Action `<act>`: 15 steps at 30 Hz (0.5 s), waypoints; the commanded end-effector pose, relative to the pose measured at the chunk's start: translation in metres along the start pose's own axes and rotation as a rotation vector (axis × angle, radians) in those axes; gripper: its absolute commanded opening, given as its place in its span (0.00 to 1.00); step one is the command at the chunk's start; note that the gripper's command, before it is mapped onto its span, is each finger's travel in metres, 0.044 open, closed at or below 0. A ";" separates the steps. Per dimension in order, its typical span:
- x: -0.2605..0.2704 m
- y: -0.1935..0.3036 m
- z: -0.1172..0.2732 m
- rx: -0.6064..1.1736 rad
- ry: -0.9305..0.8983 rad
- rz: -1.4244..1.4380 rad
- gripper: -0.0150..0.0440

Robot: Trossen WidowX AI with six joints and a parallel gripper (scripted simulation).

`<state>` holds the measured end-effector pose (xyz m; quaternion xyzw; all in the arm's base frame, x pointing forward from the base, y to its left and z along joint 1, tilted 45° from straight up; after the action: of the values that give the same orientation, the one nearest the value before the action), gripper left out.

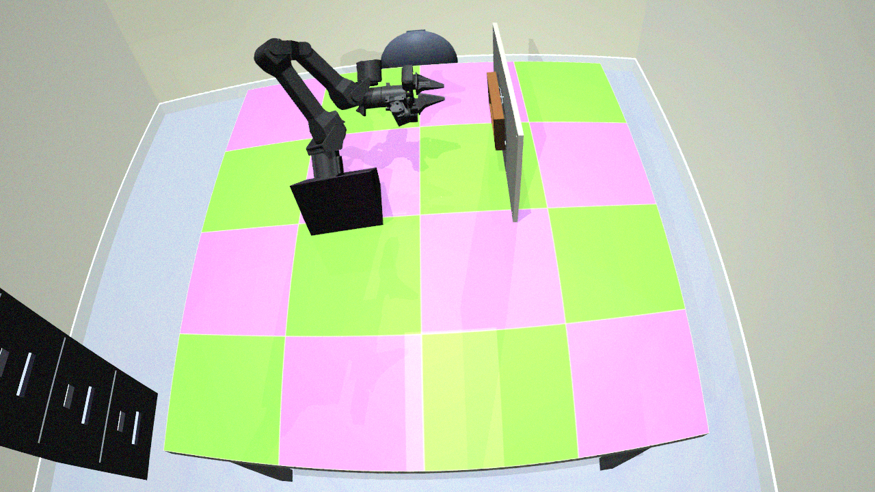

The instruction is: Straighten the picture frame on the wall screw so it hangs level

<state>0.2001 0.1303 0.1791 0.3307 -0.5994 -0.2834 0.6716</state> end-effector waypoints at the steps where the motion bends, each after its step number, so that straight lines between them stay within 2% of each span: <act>1: 0.008 0.001 0.021 -0.003 -0.002 -0.009 0.69; 10: 0.028 -0.010 0.065 -0.010 -0.016 -0.040 0.69; 15: 0.031 -0.013 0.071 -0.010 -0.018 -0.044 0.69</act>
<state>0.1373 0.0947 0.1942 0.3393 -0.5965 -0.3007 0.6623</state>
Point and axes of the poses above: the point midway between the two fingers, 35 mm back from their tips, its own z axis back along the fingers, its own x axis across the jaws, y = z × x, the point moved 5 cm from there along z, back along the fingers, and after that the axes turned 7 degrees about z, right-handed, at the moved point
